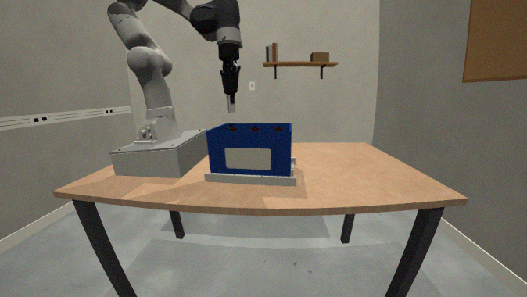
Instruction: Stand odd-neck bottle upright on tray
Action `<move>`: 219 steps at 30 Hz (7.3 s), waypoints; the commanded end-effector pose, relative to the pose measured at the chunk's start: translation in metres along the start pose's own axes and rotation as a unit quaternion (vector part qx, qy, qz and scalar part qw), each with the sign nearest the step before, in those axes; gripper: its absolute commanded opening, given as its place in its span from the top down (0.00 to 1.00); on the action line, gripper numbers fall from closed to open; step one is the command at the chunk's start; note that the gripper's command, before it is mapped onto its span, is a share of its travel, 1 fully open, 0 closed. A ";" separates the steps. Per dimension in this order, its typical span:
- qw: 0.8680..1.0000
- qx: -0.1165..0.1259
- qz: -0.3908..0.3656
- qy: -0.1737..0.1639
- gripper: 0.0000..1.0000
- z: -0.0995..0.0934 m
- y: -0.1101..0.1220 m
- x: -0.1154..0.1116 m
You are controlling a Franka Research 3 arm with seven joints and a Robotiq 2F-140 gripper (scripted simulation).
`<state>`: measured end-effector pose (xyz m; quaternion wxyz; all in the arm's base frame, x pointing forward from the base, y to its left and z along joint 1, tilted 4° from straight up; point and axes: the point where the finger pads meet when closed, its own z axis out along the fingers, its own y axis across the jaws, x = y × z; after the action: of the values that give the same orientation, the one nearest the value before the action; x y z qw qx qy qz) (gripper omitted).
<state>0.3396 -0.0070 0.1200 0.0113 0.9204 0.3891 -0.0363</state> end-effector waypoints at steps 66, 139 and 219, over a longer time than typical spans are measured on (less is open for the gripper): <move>1.000 0.000 0.001 0.000 0.56 0.003 0.060 -0.057; 1.000 0.000 0.001 0.000 0.56 0.043 0.060 -0.057; 1.000 0.000 0.001 0.000 0.56 0.043 0.061 -0.058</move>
<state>0.3407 -0.0914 0.0815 0.0104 0.9213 0.3870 -0.0363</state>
